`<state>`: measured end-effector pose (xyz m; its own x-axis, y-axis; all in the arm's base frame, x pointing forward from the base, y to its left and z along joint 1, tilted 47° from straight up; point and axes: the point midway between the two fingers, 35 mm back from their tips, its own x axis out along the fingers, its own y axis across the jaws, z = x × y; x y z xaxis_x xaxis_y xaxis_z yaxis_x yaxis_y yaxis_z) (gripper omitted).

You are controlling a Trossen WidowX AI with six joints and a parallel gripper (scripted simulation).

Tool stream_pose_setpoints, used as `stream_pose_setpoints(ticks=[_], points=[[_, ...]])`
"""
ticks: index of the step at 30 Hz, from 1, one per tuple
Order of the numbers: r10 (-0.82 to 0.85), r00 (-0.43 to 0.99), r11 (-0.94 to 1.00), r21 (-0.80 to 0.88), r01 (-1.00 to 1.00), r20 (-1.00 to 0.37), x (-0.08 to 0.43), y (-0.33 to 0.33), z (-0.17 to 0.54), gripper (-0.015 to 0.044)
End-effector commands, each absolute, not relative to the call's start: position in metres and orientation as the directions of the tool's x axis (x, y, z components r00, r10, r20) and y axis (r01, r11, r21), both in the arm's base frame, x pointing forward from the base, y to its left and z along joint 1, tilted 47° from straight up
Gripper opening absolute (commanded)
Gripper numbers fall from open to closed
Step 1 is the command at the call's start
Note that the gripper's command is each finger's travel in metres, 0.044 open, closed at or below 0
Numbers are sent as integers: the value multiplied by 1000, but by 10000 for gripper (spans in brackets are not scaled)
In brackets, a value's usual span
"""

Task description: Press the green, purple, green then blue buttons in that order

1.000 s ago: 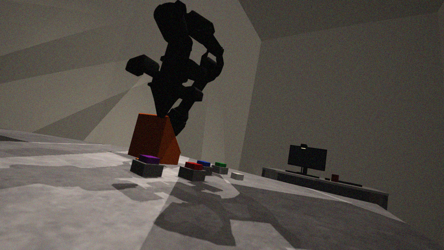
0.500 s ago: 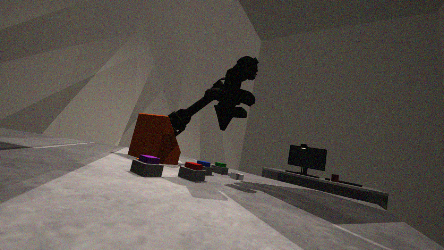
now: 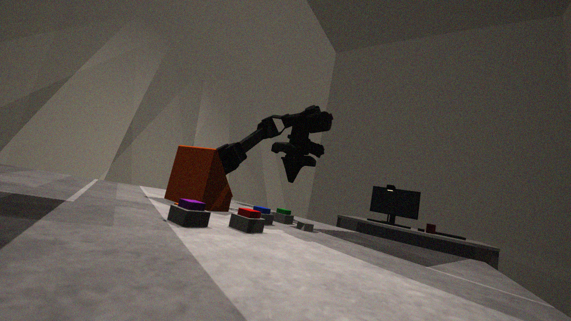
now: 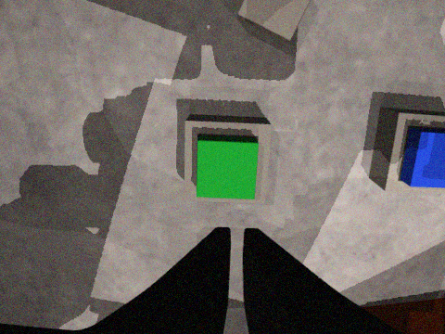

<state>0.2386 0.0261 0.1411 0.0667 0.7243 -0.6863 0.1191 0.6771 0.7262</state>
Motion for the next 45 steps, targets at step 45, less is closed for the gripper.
stream_pose_setpoints(ticks=[45], points=[[734, 58, 667, 735, 125, -676, 240, 96, 81, 20]])
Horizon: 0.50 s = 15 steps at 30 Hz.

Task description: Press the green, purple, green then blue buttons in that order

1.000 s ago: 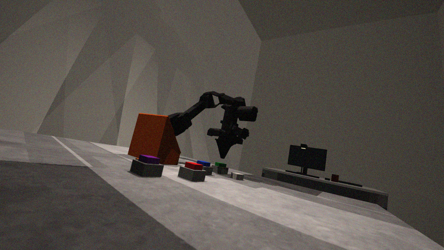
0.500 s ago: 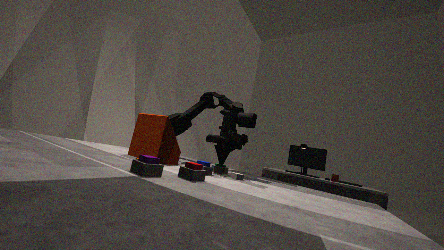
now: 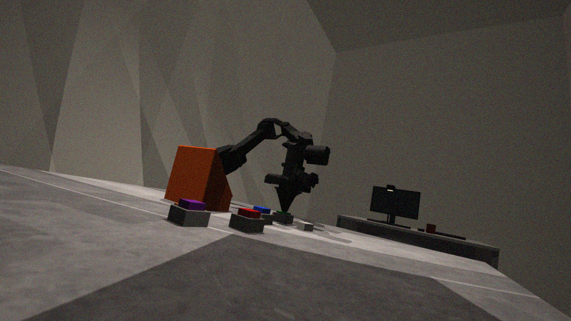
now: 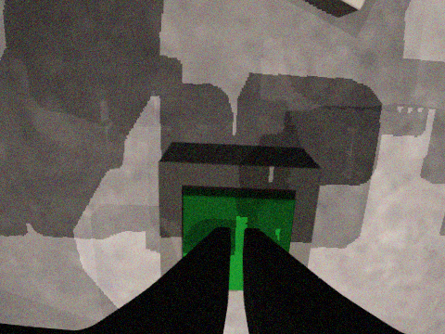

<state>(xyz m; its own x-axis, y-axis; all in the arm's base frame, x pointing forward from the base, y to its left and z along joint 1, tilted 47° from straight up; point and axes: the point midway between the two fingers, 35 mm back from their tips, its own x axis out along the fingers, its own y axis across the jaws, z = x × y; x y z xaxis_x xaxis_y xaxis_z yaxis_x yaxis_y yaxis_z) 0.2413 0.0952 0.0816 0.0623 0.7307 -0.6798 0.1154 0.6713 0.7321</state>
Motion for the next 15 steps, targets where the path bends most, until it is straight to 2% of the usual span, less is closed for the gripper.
stream_pose_setpoints(ticks=[1, 10, 15], points=[[734, 58, 667, 735, 125, -676, 240, 96, 81, 20], [733, 58, 668, 733, 125, -678, 238, 69, 106, 20], [731, 57, 670, 731, 126, -680, 235, 27, 143, 20]])
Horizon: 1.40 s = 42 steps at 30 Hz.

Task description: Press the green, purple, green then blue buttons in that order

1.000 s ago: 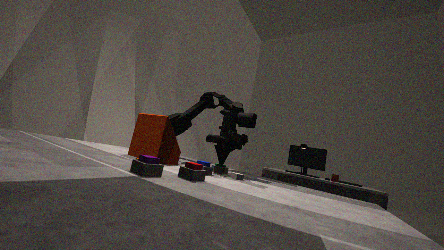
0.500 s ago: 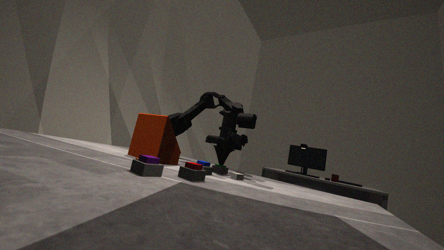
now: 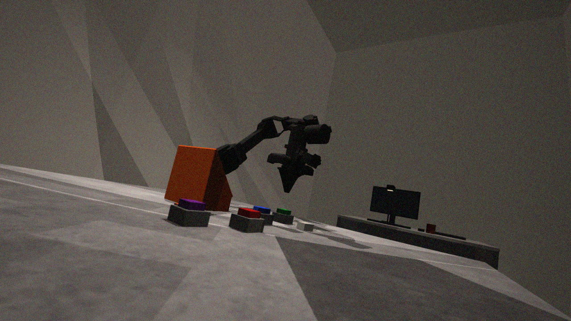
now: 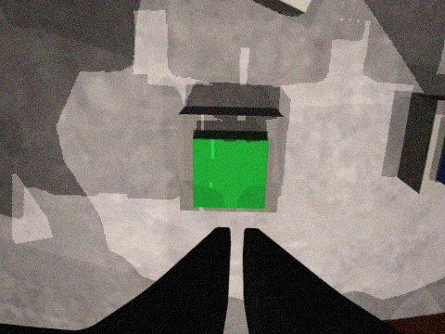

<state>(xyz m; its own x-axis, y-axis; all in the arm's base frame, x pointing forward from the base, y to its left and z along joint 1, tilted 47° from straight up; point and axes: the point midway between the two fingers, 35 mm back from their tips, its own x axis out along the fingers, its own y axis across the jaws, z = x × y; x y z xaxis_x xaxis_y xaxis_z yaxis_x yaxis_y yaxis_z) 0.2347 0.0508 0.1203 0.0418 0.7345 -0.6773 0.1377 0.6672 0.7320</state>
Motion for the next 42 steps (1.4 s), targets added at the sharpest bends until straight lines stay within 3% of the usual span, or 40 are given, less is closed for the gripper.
stream_pose_setpoints(ticks=[1, 6, 14, 23, 42], points=[[732, 57, 670, 732, 126, -679, 235, 25, 145, 20], [729, 58, 672, 729, 127, -682, 237, 17, 137, 20], [728, 57, 673, 729, 126, -683, 230, -58, 56, 20], [729, 58, 672, 730, 125, -682, 234, -14, 16, 20], [730, 59, 672, 730, 125, -681, 235, 5, -2, 20]])
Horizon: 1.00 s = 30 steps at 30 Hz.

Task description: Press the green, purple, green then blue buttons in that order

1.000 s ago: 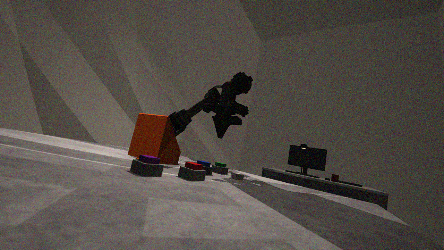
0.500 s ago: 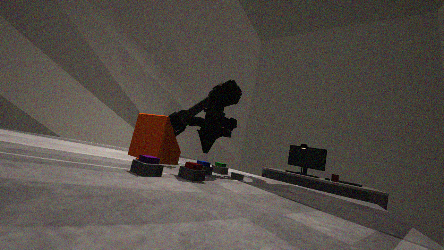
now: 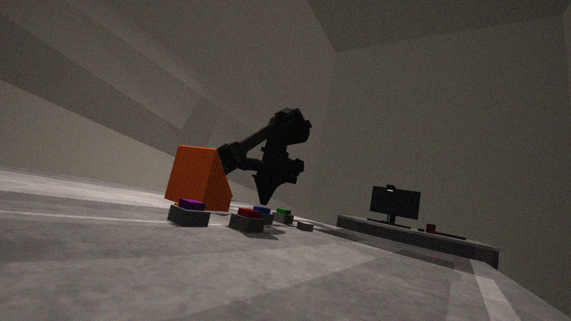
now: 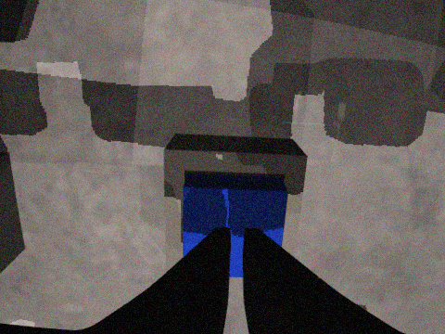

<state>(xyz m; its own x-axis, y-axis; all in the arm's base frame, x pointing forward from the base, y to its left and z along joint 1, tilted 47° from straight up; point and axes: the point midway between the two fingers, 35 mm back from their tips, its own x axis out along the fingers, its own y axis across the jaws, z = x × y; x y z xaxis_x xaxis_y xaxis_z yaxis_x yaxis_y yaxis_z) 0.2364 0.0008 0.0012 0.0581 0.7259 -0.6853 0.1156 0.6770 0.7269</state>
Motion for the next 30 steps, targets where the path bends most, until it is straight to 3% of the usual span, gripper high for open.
stream_pose_setpoints(ticks=[1, 24, 30], points=[[730, 59, 672, 730, 125, -681, 235, 6, -3, 20], [731, 58, 671, 731, 125, -680, 235, 13, -9, 20], [730, 58, 672, 730, 125, -681, 233, -12, 14, 20]])
